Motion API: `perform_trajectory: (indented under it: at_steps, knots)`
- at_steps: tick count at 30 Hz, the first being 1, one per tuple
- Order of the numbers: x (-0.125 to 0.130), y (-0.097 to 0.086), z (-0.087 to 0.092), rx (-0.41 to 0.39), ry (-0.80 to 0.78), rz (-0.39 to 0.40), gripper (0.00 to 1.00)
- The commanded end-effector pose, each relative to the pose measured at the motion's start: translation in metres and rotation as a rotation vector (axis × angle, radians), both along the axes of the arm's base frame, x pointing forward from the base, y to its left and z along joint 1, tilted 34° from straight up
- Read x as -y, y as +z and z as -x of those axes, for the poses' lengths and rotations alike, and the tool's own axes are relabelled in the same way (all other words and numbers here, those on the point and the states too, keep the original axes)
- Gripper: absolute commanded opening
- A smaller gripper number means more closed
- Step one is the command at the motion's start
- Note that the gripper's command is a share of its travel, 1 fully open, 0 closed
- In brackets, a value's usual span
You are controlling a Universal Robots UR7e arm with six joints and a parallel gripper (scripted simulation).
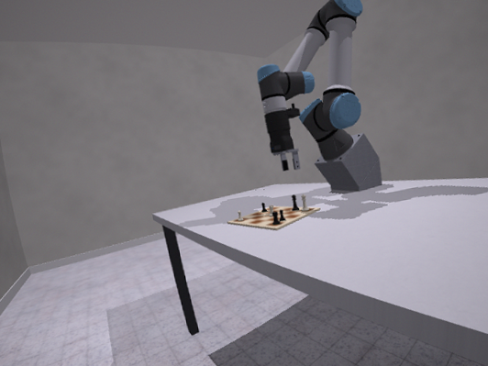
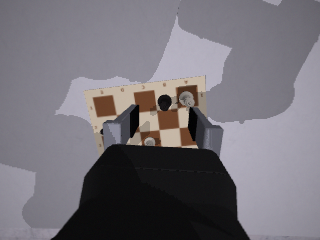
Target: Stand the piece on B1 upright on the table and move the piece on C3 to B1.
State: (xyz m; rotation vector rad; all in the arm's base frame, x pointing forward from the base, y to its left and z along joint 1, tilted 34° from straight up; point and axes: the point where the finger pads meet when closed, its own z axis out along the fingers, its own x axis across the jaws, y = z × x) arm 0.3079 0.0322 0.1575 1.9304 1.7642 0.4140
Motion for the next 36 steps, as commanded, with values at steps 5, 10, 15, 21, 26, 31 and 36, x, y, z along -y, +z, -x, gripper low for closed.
perform_trajectory:
  at_steps: [5, 10, 15, 21, 26, 31, 36]
  knots:
    - [0.000, -0.009, -0.005, 0.064, -0.358, -0.220, 1.00]
    - [0.002, -0.013, -0.009, 0.096, -0.524, -0.327, 1.00]
    - [0.003, -0.014, -0.012, 0.121, -0.658, -0.411, 1.00]
    - [0.004, -0.015, -0.014, 0.149, -0.803, -0.504, 1.00]
    - [0.005, -0.016, -0.016, 0.158, -0.849, -0.533, 1.00]
    - [0.005, -0.014, -0.017, 0.162, -0.855, -0.538, 1.00]
    - [0.005, -0.014, -0.017, 0.162, -0.855, -0.538, 0.79]
